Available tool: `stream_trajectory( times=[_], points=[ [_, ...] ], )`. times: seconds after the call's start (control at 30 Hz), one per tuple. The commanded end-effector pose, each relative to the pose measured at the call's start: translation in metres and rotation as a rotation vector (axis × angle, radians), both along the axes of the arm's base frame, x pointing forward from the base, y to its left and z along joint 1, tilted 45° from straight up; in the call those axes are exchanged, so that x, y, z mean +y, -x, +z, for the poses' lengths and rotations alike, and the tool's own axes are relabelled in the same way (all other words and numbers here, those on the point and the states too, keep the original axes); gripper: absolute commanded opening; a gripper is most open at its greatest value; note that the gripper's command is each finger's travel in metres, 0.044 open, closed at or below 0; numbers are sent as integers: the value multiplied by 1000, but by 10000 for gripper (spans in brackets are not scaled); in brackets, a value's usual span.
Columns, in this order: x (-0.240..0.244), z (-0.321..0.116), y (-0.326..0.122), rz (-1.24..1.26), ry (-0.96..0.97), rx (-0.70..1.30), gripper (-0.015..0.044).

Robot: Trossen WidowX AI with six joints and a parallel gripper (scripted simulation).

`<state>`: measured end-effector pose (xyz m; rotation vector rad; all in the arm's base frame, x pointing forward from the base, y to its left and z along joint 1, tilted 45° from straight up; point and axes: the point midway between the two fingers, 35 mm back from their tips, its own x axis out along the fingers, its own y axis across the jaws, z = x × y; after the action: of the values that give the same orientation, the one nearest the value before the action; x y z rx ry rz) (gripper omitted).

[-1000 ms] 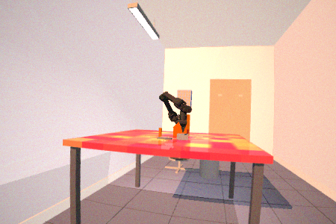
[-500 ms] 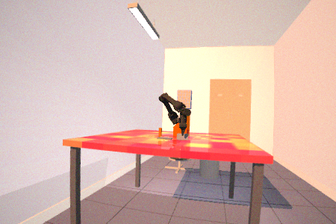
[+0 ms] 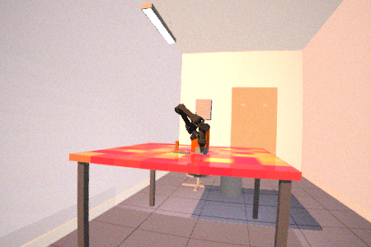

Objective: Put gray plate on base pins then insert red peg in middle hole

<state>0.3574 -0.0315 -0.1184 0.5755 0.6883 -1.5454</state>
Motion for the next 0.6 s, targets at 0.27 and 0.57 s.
stream_trajectory(
  times=[0.27, 0.57],
  points=[
    [-5, -5, 5, 5, 5, 15, 230],
    [-5, -5, 5, 5, 5, 15, 131]
  ],
)
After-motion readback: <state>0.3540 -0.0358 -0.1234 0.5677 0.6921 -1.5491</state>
